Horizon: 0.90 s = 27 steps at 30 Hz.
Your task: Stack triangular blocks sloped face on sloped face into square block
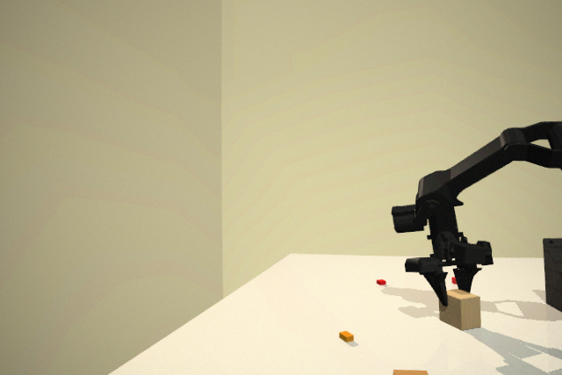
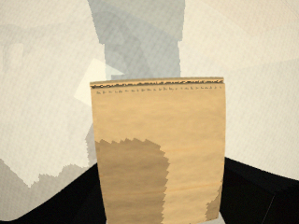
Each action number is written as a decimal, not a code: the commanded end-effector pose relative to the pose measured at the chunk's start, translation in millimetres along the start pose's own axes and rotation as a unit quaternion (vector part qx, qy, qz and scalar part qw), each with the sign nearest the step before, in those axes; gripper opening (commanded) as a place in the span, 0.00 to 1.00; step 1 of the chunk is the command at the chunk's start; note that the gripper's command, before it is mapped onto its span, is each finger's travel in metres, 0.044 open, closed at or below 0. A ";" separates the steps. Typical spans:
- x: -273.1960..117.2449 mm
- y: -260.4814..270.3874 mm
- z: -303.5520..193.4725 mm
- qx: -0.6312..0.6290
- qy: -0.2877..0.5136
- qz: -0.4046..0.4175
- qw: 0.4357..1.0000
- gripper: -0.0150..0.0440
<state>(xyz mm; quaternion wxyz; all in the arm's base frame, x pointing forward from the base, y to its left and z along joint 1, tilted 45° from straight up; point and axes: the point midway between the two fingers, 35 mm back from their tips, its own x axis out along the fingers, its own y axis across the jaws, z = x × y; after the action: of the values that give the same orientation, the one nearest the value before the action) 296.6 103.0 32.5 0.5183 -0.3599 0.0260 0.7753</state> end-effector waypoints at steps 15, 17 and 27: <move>0.3 -0.1 0.4 0.003 0.000 0.001 1.000 0.25; 0.3 0.0 0.4 0.003 0.000 0.002 1.000 0.25; 0.3 -0.1 0.2 0.001 0.000 0.000 1.000 0.57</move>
<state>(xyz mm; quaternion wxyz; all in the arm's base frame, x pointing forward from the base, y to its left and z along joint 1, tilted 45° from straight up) 296.4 103.4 32.5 0.5183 -0.3593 0.0267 0.7756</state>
